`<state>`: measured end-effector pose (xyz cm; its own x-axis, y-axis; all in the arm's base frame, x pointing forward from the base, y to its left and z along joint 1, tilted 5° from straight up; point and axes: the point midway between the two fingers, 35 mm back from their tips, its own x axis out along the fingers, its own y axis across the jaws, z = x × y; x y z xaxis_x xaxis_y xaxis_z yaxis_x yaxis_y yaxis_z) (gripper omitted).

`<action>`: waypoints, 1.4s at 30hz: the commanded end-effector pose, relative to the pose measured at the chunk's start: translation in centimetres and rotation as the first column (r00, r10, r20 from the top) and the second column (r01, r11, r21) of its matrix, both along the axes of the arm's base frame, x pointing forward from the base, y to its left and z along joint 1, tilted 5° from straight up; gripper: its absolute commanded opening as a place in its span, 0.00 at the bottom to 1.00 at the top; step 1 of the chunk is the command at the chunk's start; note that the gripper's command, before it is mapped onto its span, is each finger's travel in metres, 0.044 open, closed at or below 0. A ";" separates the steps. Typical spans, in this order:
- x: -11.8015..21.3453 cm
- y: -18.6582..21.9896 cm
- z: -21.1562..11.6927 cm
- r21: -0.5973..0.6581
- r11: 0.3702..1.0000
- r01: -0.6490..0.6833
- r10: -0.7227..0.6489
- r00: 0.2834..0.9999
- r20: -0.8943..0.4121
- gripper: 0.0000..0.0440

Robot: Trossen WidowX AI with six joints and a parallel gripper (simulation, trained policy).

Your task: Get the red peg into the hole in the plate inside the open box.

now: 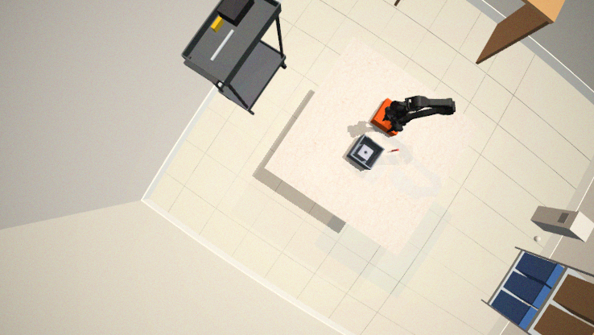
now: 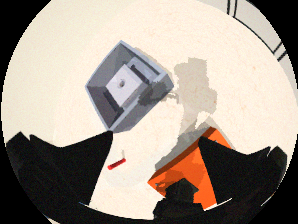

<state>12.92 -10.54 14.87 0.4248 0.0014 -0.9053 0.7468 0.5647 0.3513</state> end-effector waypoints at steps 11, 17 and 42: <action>3.0 3.5 -1.0 0.087 0.996 -0.019 0.039 0.971 -0.238 1.00; 4.2 5.4 -1.4 0.082 0.996 -0.028 0.054 0.944 -0.325 1.00; 5.6 15.8 -4.5 -0.075 0.994 -0.082 0.025 0.822 -0.569 1.00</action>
<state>18.71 3.99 10.94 -0.1370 -0.0537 -0.9891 0.7730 0.6186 -0.1406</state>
